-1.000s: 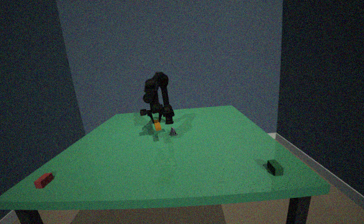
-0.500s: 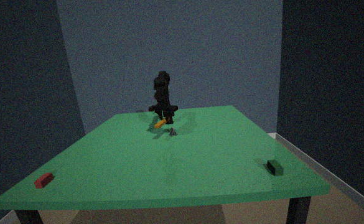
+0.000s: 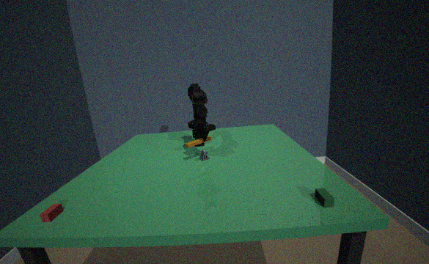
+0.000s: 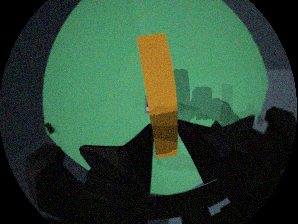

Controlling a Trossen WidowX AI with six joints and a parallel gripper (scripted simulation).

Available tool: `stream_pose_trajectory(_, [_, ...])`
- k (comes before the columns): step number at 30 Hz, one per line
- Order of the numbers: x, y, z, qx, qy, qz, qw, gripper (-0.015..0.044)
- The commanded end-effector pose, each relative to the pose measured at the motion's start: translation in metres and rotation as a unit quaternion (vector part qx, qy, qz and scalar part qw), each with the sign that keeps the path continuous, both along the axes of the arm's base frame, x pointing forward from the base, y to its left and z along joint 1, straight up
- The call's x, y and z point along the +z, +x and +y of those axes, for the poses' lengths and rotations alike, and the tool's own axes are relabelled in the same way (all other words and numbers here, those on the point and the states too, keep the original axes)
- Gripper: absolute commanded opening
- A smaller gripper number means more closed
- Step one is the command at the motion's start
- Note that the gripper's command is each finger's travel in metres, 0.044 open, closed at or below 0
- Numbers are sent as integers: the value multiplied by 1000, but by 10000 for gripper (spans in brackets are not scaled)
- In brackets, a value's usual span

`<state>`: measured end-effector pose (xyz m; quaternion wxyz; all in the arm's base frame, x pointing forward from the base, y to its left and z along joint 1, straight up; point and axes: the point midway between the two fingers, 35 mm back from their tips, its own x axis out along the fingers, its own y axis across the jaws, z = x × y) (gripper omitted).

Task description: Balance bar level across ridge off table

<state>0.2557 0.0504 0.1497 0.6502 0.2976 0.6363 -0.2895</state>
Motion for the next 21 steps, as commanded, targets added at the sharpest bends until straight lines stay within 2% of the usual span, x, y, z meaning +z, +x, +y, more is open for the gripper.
stream_pose_trajectory(1, [0,-7,15,-71,4,-2,997,0])
stream_pose_trajectory(21, [-22,-3,25,-96,5,-2,995,0])
